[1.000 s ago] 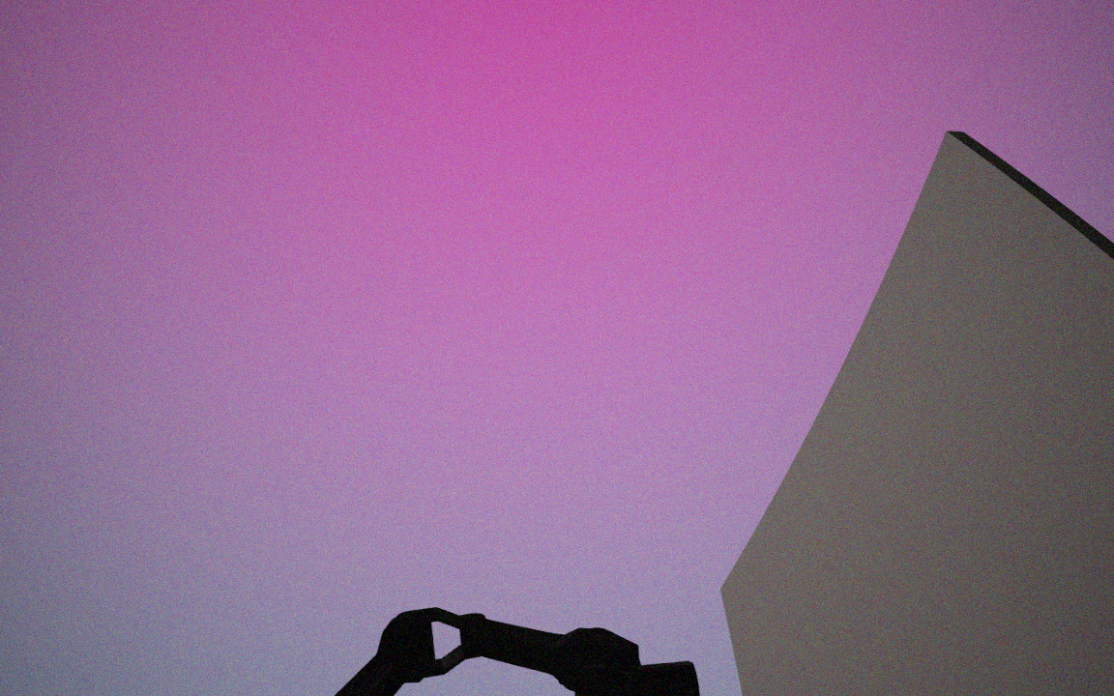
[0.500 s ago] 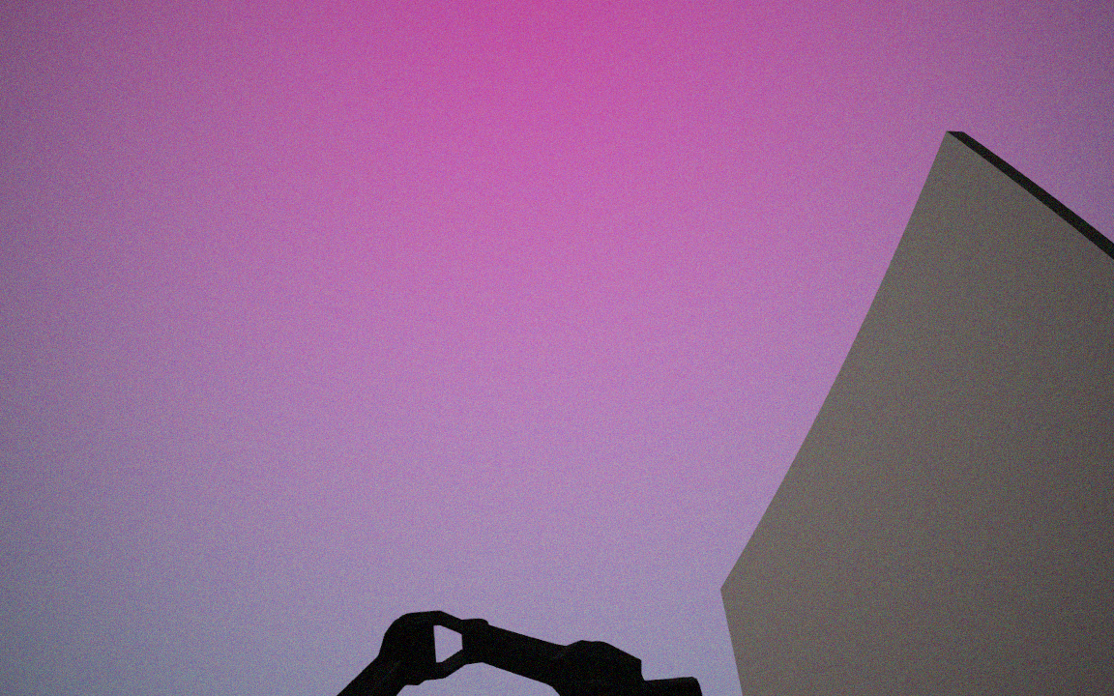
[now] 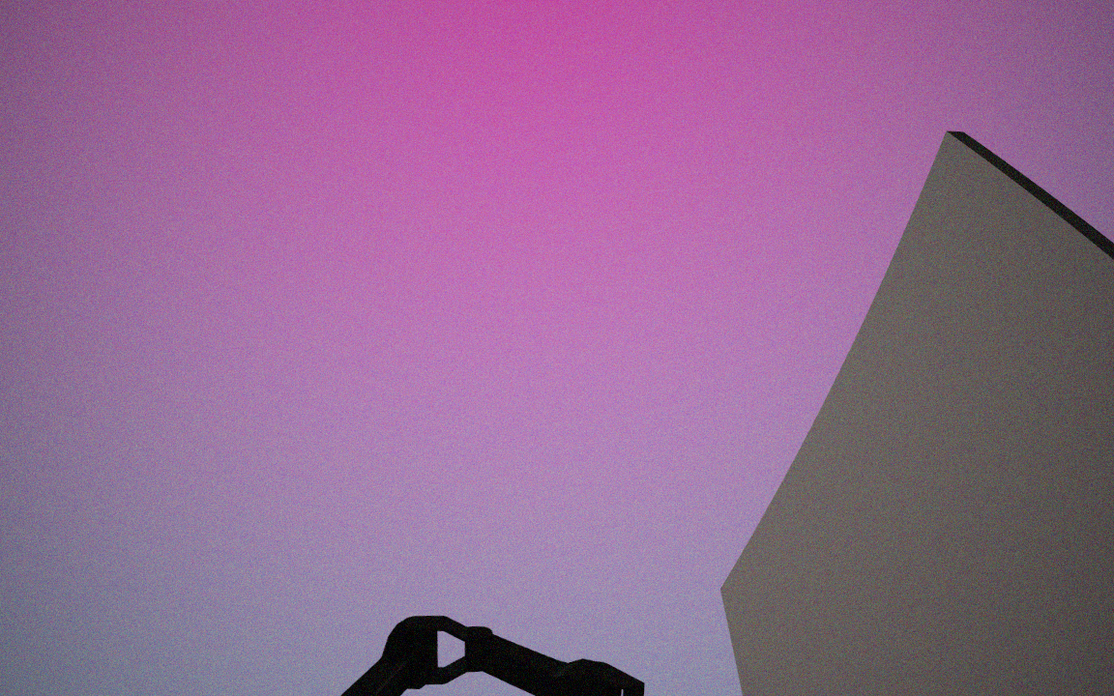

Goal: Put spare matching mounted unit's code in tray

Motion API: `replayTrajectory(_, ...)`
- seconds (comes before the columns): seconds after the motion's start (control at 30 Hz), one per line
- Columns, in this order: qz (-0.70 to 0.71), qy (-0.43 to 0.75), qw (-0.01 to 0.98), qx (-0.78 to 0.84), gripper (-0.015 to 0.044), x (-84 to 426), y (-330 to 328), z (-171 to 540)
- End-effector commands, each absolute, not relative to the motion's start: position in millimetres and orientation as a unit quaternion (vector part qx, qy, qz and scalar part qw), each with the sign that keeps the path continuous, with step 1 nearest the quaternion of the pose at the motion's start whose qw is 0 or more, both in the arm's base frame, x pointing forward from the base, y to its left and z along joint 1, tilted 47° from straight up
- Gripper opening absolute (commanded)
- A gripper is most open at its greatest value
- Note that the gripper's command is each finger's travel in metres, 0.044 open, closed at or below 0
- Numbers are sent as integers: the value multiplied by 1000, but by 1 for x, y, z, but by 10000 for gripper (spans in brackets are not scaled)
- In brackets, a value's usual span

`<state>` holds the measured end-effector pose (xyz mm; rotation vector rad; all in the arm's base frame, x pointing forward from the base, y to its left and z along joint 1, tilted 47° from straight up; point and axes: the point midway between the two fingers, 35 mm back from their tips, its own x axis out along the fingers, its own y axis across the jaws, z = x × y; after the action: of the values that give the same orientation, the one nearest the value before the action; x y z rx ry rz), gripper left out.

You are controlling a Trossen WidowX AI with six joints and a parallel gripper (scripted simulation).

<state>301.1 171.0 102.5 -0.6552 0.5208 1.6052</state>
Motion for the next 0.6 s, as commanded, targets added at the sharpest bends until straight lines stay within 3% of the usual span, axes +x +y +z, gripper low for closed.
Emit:
replayTrajectory(0.0,699,230,616,-283,300,298,177,95)
replayTrajectory(0.57,699,229,616,-281,300,294,197,78)
